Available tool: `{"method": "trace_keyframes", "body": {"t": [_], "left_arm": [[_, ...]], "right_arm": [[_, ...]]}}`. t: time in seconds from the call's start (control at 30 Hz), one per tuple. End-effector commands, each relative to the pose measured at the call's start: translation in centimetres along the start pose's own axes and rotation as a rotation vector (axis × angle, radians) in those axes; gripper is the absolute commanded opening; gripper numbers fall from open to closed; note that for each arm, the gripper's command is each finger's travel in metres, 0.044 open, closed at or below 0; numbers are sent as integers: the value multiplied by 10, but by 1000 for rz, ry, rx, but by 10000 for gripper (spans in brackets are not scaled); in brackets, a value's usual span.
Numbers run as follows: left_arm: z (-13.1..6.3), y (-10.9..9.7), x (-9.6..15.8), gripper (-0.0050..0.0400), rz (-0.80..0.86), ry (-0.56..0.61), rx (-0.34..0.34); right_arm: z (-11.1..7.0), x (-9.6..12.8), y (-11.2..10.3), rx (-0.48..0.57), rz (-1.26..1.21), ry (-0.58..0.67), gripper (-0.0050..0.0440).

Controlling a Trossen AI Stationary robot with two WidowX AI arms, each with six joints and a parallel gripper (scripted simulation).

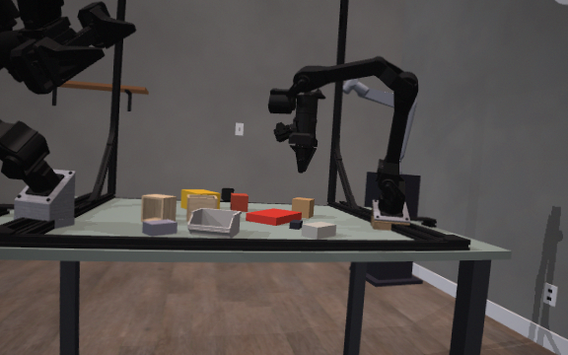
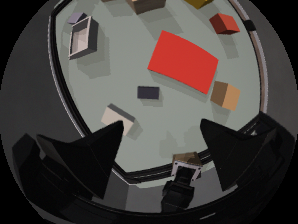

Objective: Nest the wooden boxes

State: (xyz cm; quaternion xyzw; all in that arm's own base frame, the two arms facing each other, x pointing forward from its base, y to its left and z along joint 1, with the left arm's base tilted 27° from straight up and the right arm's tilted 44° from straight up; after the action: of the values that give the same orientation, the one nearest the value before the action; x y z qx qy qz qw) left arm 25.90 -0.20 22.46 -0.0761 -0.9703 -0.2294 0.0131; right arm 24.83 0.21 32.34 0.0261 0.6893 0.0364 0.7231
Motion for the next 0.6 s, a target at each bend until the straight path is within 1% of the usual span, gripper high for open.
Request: {"method": "trace_keyframes", "body": {"t": [0.0, 0.27, 0.43, 0.5, 0.57], "left_arm": [[-1, -2, -3, 400, -15, 12, -14], [-1, -2, -3, 400, -14, 12, -14], [0, -2, -3, 400, -14, 11, -12], [0, -2, -3, 400, -14, 11, -12], [0, -2, -3, 400, -13, 10, -11]], "right_arm": [[-3, 4, -2, 12, 51, -3, 400], [-1, 5, -2, 10, 50, 7, 400], [7, 15, 4, -1, 43, 67, 400], [7, 15, 4, -1, 43, 67, 400], [13, 23, 8, -9, 37, 112, 400]]}}
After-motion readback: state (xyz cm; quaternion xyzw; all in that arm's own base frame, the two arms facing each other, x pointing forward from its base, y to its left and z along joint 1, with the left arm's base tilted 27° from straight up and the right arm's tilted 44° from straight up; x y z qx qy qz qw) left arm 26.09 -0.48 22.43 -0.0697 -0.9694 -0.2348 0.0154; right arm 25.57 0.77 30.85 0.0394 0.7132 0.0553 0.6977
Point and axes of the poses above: on each arm, the point midway between the two fingers, 35 mm back from their tips, its own z axis out along the fingers, its own y axis across the jaws, x = y × z, the point moved 7 cm from there along -z, back along the fingers, and after that the axes turned 8 degrees about z, right-handed, at the moved point
